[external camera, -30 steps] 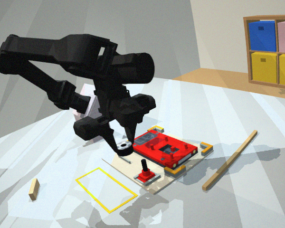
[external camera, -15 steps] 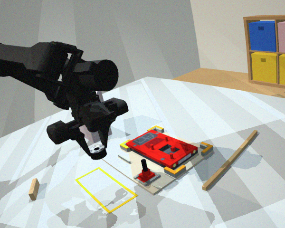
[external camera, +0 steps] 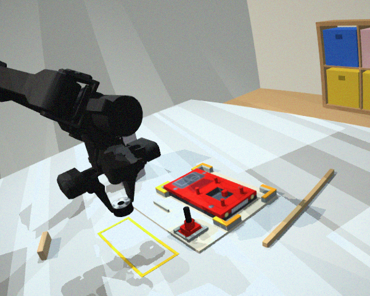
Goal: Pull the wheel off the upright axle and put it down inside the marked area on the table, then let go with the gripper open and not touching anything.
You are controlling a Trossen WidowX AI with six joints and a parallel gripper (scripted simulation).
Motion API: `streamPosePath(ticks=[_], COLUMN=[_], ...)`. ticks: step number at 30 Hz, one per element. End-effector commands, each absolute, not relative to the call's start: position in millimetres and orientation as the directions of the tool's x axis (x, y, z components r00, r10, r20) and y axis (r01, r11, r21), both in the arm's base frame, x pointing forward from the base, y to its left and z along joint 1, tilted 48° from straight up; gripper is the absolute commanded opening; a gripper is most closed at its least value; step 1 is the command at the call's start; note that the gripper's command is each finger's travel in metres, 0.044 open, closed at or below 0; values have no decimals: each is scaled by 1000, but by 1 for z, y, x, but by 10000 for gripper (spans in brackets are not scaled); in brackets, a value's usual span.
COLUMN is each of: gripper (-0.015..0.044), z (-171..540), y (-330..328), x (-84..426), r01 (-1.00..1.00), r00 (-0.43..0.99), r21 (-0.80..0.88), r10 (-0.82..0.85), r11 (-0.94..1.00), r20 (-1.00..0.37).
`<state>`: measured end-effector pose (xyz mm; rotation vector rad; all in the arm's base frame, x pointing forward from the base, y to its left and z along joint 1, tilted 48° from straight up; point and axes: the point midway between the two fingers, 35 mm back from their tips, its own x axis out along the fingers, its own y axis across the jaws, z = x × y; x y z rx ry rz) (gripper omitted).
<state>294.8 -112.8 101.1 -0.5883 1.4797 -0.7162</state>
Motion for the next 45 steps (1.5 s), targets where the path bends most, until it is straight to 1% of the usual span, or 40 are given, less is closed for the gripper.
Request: streamPosePath(ticks=[1, 15, 20, 31, 32, 38, 41, 43, 45], gripper=[0, 0, 0, 289, 300, 300, 300, 352, 405], z=[93, 48, 46, 50, 53, 86, 88, 81, 82], y=[-122, -174, -177, -173, -169, -131, -129, -125, -103], x=[295, 290, 290, 290, 291, 293, 293, 289, 270], r01=[65, 65, 65, 69, 69, 65, 65, 61, 59], r00=[-43, -43, -43, -45, -45, -43, -43, -34, -35], r21=[-743, -746, -747, -747, -746, -745, -745, -738, -733], r10=[-742, -745, -746, -746, -745, -744, -744, -737, -733], r11=[666, 663, 662, 662, 662, 664, 664, 672, 678], r20=[-669, -666, -665, -665, -665, -667, -667, -675, -680])
